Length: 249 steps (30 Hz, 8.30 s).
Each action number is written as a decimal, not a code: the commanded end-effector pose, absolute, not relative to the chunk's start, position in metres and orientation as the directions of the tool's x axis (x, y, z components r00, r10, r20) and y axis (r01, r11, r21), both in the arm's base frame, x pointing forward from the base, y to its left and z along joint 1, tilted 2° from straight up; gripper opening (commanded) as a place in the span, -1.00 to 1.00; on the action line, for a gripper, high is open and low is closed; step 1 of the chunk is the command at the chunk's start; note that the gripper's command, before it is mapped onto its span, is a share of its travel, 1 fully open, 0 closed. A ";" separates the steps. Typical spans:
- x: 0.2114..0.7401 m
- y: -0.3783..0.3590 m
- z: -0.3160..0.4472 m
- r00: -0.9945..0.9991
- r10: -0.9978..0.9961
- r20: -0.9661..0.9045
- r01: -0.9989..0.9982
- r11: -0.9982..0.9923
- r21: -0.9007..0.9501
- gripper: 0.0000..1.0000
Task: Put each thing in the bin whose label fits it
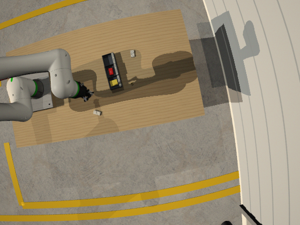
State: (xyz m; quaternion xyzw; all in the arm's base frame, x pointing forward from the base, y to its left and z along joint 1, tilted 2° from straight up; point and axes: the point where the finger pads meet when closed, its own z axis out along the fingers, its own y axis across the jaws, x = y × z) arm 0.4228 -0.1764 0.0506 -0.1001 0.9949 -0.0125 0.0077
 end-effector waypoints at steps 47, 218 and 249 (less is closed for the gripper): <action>0.588 -0.061 0.051 -0.499 -0.866 0.016 -0.866 0.498 -0.039 -0.75; 0.704 -0.187 0.008 0.547 -0.836 0.030 -0.837 -0.548 -0.002 -0.47; 0.704 -0.188 -0.004 0.547 -0.836 0.030 -0.837 -0.548 -0.002 -0.68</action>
